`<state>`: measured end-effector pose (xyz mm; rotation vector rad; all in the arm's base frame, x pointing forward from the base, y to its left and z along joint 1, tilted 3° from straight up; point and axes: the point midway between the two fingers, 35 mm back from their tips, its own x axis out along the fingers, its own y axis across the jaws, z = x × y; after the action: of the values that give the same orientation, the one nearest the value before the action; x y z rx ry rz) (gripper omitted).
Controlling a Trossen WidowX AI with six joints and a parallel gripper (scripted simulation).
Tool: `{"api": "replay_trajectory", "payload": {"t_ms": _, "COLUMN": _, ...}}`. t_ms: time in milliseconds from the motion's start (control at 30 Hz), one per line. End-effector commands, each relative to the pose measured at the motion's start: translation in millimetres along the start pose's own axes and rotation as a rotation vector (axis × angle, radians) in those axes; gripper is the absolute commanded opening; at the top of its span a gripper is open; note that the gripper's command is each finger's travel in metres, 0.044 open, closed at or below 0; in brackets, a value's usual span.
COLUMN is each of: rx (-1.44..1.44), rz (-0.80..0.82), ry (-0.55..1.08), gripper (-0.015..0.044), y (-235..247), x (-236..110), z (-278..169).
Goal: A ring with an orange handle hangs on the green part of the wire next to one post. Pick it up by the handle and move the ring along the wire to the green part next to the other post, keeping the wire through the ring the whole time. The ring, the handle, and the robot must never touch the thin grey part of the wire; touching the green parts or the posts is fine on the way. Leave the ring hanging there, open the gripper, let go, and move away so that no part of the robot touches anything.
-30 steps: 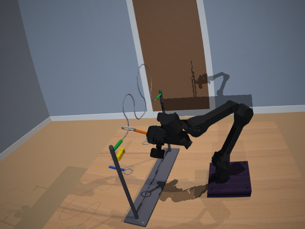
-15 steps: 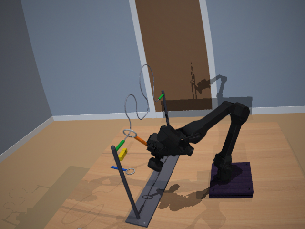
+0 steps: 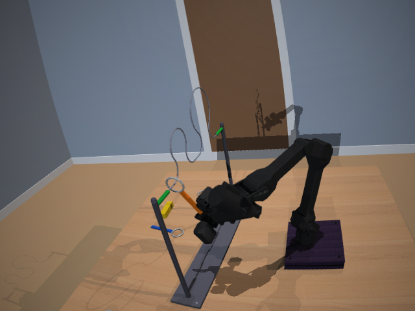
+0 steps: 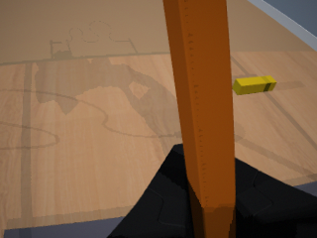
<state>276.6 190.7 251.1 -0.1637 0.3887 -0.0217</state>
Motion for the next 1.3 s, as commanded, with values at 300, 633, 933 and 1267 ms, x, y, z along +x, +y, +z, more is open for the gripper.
{"api": "replay_trajectory", "payload": {"t_ms": 300, "rx": 0.145, "rz": 0.066, "ry": 0.013, "gripper": -0.015, "y": 32, "x": -7, "z": 7}}
{"api": "replay_trajectory", "payload": {"t_ms": 633, "rx": 0.17, "rz": 0.078, "ry": 0.015, "gripper": -0.015, "y": 45, "x": -9, "z": 9}}
{"api": "replay_trajectory", "payload": {"t_ms": 933, "rx": 0.175, "rz": 0.08, "ry": 0.015, "gripper": -0.015, "y": 54, "x": -11, "z": 11}}
{"api": "replay_trajectory", "payload": {"t_ms": 1267, "rx": 0.177, "rz": 0.081, "ry": 0.014, "gripper": -0.015, "y": 63, "x": -13, "z": 13}}
